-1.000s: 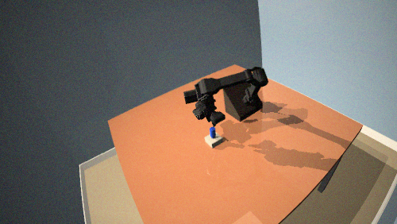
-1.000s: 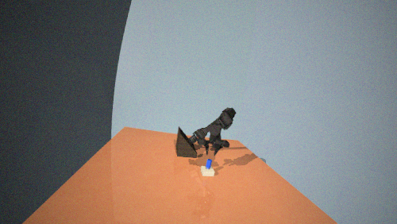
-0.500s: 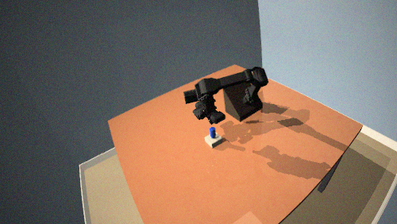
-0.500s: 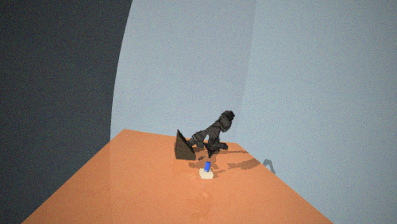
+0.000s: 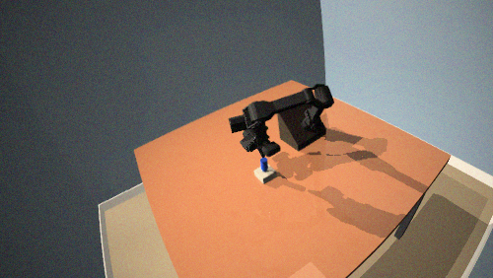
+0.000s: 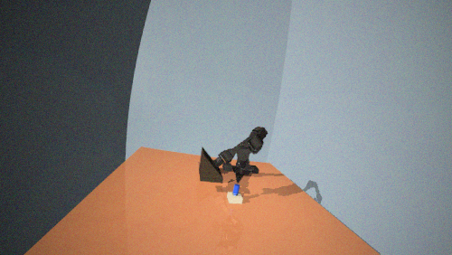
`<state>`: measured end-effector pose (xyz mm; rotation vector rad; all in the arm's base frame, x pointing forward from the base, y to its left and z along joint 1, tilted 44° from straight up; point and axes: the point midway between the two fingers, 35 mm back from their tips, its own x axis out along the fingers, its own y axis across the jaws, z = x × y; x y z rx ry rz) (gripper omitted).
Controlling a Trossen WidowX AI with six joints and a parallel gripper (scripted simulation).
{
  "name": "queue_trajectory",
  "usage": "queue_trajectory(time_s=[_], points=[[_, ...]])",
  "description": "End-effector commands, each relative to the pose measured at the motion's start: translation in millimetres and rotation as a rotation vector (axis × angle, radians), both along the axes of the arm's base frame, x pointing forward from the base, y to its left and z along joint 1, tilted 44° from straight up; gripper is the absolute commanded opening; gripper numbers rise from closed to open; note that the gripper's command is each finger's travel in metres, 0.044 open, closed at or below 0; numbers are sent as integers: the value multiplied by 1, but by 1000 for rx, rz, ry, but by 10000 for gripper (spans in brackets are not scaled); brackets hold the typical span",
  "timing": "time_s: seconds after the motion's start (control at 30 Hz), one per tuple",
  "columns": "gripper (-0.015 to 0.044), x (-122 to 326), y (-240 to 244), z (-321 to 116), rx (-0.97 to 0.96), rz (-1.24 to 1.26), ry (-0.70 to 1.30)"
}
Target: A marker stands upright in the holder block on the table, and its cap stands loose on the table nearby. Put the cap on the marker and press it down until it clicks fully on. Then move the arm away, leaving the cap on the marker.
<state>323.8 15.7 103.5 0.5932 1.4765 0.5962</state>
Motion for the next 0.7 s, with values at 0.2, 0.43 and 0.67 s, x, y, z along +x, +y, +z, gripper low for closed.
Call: queue_trajectory(time_s=[0.2,0.43,0.67], points=[[0,1,11,-10,6,-5,-2],[0,2,17,-17,7,-5,-2],[0,3,13,-14,-1,-7,-9]])
